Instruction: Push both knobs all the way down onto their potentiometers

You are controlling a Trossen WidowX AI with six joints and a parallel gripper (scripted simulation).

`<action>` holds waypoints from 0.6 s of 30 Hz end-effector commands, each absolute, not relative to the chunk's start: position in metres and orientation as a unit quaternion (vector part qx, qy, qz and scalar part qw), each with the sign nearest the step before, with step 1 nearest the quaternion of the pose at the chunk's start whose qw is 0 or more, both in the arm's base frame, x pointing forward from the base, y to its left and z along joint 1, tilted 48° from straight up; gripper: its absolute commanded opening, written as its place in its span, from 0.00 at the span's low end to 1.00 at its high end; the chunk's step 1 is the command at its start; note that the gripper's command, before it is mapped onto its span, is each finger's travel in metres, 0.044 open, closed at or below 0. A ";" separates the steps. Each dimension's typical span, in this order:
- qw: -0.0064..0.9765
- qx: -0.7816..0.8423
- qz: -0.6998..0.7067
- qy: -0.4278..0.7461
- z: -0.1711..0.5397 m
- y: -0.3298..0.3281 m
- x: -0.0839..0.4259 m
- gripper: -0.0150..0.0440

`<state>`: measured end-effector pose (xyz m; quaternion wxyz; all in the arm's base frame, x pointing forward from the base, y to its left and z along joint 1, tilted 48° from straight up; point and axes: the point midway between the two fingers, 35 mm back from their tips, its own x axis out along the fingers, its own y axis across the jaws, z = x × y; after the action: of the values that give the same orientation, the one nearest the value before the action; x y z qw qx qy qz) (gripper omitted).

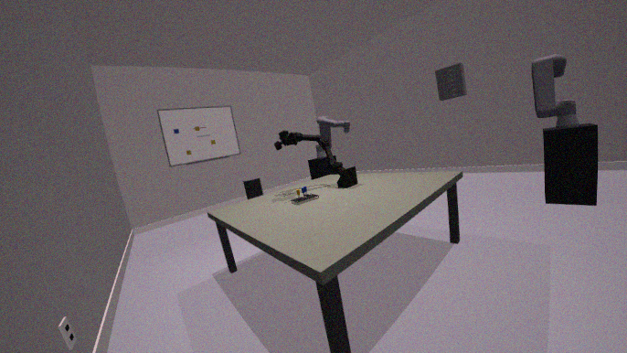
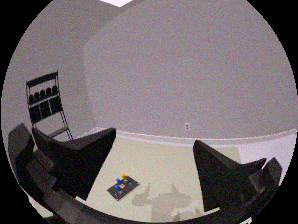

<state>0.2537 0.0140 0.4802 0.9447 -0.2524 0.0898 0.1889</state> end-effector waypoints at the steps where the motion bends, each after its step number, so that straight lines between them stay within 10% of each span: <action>1: 0.945 -0.252 0.189 0.091 0.480 0.014 0.254 0.89; 15: 0.932 -0.183 0.164 0.267 0.394 0.004 0.317 0.26; 18: 0.920 -0.178 0.165 0.309 0.369 0.008 0.329 0.25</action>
<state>0.3183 0.0058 0.3903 0.9301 -0.1838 0.2714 0.1660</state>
